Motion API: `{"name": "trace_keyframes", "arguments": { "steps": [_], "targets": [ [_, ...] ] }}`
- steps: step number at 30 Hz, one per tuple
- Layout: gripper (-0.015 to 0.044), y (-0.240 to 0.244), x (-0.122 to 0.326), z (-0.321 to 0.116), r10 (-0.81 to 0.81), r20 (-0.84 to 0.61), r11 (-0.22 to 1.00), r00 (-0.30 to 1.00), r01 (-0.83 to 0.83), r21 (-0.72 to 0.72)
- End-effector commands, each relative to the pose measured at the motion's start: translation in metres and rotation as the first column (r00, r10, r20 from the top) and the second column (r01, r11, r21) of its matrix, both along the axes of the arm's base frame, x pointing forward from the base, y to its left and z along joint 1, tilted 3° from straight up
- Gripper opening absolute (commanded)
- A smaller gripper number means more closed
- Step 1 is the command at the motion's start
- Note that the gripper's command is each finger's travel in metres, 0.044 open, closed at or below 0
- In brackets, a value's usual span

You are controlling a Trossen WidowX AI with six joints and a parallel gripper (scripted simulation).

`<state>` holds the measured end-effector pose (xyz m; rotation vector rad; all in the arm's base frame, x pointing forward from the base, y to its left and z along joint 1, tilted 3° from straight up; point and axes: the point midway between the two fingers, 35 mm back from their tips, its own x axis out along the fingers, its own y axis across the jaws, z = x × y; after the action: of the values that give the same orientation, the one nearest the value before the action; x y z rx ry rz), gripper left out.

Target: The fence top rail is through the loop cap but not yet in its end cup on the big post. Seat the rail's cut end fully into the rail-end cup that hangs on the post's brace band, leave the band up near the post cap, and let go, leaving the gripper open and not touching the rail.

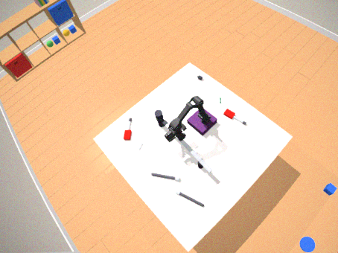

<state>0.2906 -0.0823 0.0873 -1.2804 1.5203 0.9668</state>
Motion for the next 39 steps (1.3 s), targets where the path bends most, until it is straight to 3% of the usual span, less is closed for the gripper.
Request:
{"name": "trace_keyframes", "arguments": {
  "steps": [1, 39],
  "targets": [
    [0.0, -0.0038, -0.0004, 0.0026, 0.0, 0.004, 1.0, 1.0, 0.0, -0.013],
    [0.0, -0.0041, 0.001, 0.0019, 0.005, -0.001, 1.0, 1.0, -0.005, -0.005]
  ]
}}
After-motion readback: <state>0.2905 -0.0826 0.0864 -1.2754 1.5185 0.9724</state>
